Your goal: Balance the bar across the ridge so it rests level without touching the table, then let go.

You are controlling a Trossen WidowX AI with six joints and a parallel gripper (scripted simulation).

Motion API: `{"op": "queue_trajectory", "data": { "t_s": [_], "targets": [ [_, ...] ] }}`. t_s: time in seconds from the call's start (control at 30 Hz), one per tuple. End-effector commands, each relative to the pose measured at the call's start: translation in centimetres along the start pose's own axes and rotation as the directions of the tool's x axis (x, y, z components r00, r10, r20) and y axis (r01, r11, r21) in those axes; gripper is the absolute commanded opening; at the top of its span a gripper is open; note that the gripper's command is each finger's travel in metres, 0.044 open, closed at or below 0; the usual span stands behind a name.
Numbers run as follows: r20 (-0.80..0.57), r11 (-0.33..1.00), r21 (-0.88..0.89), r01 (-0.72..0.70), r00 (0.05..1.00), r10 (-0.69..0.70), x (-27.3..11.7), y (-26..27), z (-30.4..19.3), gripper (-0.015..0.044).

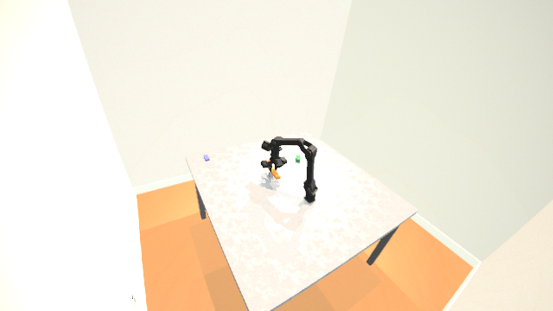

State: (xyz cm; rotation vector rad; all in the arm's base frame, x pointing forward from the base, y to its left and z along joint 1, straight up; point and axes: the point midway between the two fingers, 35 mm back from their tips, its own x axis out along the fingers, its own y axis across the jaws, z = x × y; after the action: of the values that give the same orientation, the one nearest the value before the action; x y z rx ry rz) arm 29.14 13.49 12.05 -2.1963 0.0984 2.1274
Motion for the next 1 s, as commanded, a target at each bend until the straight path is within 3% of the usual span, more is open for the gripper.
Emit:
{"op": "queue_trajectory", "data": {
  "t_s": [0.0,0.97],
  "targets": [
    [0.002,1.0,-0.004,0.003,1.0,-0.003,0.09,-0.05,0.0,0.0],
    [0.002,1.0,-0.004,0.003,1.0,-0.003,0.34,-0.05,-0.01,0.0]
  ]
}}
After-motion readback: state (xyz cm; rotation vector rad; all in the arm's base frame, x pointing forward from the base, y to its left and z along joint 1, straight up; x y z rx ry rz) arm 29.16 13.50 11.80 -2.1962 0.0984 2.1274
